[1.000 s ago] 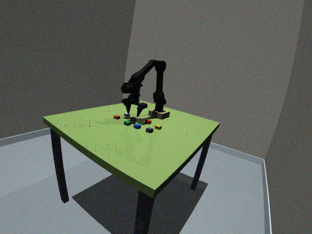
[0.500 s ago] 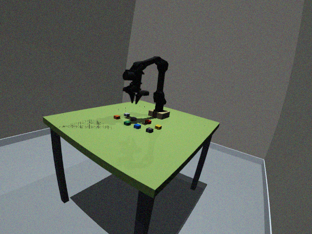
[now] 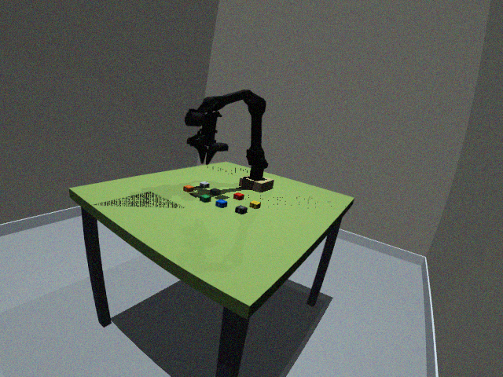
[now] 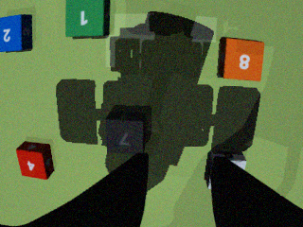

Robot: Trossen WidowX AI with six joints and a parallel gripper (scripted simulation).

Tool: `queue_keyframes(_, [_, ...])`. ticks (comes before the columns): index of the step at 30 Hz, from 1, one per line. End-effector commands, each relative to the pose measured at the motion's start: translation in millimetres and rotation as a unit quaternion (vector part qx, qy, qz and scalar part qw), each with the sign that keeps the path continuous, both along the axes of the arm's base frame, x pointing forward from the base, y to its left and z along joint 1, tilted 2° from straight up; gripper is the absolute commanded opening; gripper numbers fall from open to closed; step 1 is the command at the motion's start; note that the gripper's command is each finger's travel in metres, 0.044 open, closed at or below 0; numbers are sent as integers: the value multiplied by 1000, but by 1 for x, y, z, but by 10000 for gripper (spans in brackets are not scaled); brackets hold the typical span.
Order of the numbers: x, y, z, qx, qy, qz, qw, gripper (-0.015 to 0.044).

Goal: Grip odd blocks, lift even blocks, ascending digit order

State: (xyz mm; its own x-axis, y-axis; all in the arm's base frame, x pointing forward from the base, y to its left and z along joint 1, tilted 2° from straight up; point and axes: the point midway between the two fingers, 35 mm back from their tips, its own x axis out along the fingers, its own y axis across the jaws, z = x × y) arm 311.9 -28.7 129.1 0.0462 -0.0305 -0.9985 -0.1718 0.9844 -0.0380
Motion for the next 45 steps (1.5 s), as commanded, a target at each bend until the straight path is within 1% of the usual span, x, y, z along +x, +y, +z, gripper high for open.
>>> queue_keyframes(1, [31,-44,2,-4,1,-1,1000,120])
queue_keyframes(8, [36,-50,3,-2,1,1,1000,120])
queue_keyframes(10, [38,-51,-8,-2,1,1,1000,172])
queue_keyframes(13, [41,-53,-55,-2,1,1,1000,251])
queue_keyframes(15, [39,-53,-76,-2,1,1,1000,304])
queue_keyframes(18, [39,-53,-78,-2,1,1,1000,383])
queue_keyframes(19, [39,-53,-78,-2,1,1,1000,400])
queue_keyframes(45, [41,-54,-115,-2,1,1,1000,400])
